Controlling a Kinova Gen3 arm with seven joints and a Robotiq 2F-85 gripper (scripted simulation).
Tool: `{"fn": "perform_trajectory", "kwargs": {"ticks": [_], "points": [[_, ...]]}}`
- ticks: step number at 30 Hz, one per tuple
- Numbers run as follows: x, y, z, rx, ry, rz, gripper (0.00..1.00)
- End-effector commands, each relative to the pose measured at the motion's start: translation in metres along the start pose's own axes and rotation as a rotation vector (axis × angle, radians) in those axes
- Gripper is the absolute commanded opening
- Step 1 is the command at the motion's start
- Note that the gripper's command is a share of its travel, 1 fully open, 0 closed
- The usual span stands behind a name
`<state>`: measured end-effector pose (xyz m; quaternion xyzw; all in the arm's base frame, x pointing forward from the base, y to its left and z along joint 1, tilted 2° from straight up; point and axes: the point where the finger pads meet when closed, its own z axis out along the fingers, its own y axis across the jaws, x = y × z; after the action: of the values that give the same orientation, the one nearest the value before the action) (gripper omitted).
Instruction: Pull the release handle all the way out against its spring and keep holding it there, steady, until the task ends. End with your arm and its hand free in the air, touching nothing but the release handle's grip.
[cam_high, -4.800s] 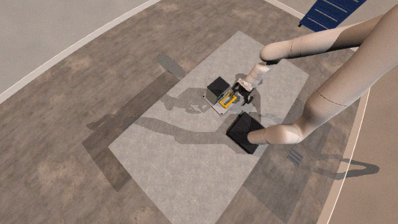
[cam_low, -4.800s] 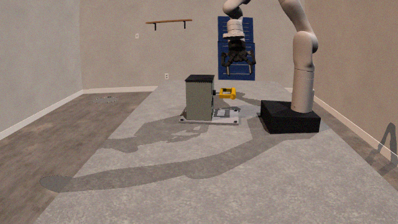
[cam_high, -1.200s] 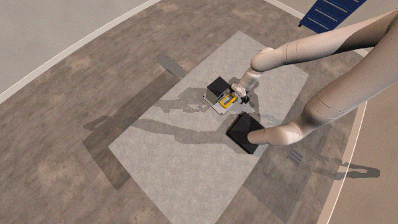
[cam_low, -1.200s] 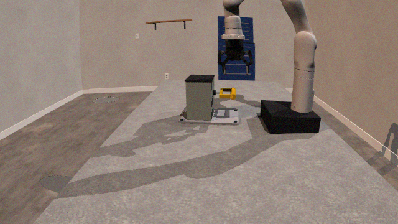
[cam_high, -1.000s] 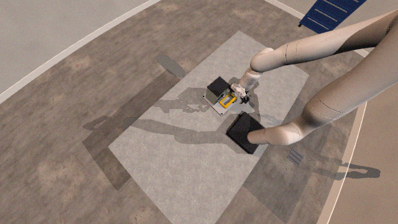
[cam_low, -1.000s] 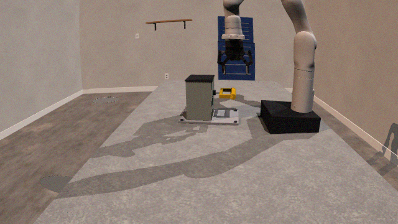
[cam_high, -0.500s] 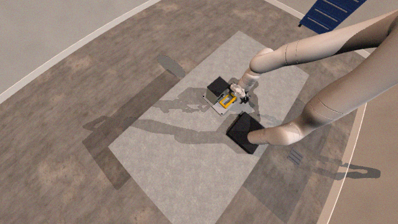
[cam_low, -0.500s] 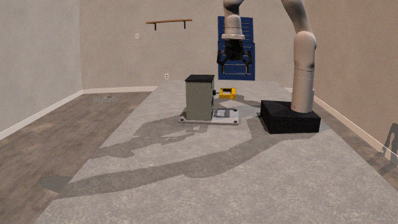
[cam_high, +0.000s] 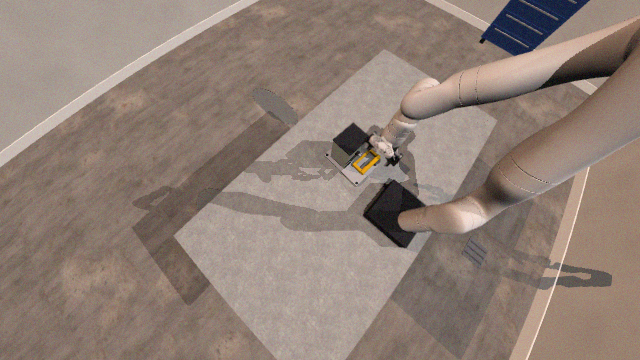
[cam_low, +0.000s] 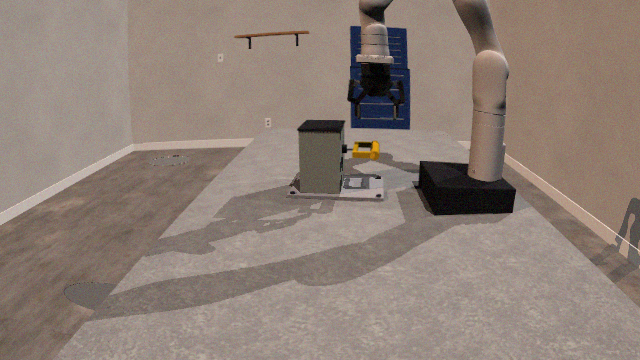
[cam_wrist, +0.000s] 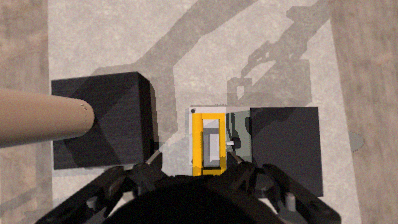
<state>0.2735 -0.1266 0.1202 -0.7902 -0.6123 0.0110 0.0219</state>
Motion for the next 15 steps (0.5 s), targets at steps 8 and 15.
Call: {"fn": "perform_trajectory", "kwargs": {"ticks": [8,15], "points": [[0.0012,0.0016,-0.0011,-0.007,-0.008,-0.007,1.00],[0.0015,0.0024,-0.0015,-0.011,-0.012,-0.009,1.00]]}}
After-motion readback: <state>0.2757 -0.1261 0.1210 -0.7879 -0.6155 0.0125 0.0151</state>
